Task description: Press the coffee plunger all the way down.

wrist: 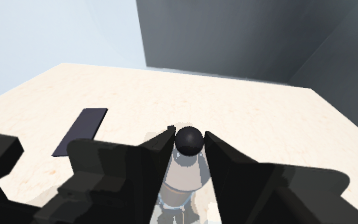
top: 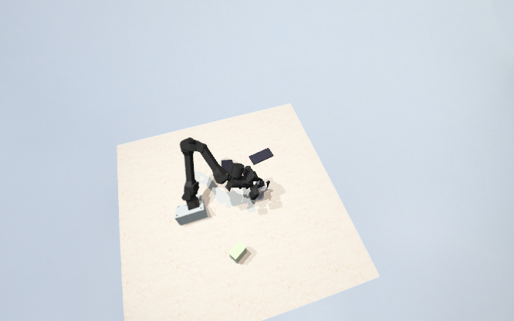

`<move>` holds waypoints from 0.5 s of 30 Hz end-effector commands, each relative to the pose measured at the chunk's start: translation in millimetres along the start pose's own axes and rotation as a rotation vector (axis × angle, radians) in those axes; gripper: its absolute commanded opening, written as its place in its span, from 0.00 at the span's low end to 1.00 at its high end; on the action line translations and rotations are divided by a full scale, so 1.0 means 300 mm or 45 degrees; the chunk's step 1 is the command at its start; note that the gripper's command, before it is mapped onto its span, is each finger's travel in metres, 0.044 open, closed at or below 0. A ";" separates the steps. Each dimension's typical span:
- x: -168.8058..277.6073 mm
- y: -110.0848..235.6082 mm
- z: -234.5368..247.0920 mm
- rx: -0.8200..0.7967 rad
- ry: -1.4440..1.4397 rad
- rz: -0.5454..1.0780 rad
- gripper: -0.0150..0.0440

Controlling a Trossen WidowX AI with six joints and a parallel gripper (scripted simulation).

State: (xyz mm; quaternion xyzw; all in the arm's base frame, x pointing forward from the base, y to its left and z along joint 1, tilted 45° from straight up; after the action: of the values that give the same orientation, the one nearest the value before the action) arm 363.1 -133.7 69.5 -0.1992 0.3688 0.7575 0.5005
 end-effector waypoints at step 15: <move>-0.034 0.028 -0.005 0.004 0.001 0.006 1.00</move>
State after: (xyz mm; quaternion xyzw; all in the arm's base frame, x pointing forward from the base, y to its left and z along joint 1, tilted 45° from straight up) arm 361.6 -133.6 68.7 -0.1931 0.3685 0.7612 0.4974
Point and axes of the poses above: the point midway between the two fingers, 35 mm back from their tips, its own y axis back along the fingers, its own z axis across the jaws, x = y × z, the point moved 1 cm from there along y, back along the fingers, and after that the axes turned 4 degrees about y, right-handed, at the moved point
